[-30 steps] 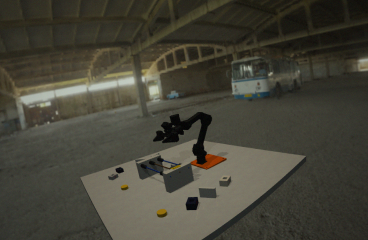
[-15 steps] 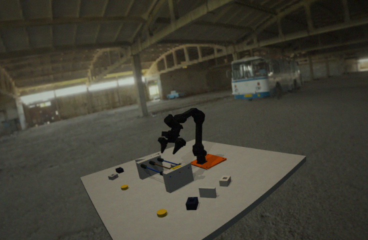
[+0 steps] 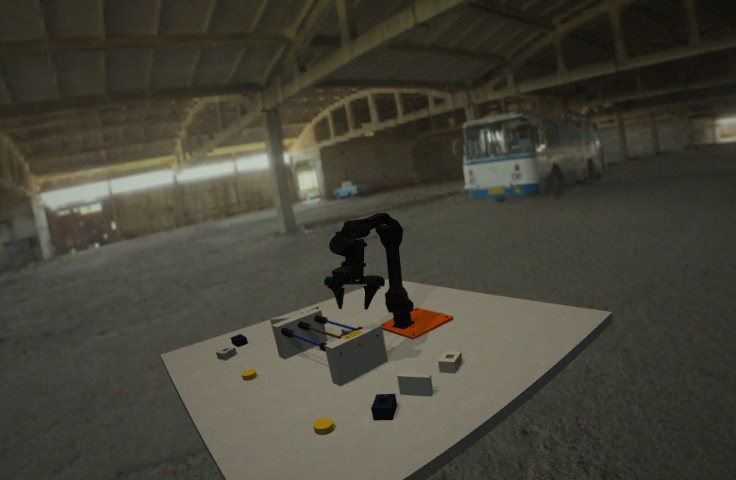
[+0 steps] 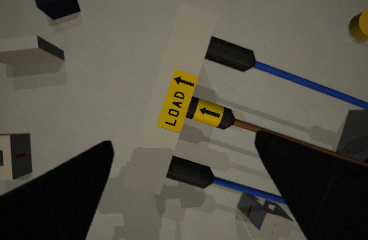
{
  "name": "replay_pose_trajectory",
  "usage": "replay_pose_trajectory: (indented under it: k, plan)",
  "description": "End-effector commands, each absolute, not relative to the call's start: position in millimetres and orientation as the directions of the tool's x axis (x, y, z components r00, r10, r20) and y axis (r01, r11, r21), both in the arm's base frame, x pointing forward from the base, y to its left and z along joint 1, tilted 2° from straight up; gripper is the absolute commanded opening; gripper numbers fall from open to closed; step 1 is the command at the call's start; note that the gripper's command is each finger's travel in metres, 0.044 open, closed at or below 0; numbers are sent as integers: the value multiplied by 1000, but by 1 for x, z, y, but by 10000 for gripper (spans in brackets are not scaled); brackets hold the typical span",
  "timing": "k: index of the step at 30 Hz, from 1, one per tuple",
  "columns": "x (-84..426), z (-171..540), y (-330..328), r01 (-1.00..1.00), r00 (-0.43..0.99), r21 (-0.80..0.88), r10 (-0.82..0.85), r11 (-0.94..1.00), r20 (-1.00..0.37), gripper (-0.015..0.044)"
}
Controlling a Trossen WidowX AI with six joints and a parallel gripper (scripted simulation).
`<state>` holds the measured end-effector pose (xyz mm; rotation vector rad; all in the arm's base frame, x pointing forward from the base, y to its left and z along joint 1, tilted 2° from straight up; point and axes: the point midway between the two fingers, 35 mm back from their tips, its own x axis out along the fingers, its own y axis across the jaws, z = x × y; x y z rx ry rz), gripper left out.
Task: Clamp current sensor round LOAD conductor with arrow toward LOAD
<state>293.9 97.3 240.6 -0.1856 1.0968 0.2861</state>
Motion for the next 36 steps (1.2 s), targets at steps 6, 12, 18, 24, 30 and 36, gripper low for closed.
replay_pose_trajectory:
  k: [6, 12, 18, 24, 30, 36]
  plan:
    - [294, 243, 99, -319, 421, 0, 141, 948, -896, 440]
    - [293, 242, 96, -314, 418, -1, 137, 949, -898, 440]
    - [275, 203, 17, -158, 294, -22, 26, 987, -956, 440]
    - [227, 164, -52, 19, 123, -7, -9, 1000, -992, 440]
    - [202, 150, -72, 92, 54, 11, 6, 996, -999, 440]
    - [203, 145, -72, 92, 54, 11, 6, 996, -999, 440]
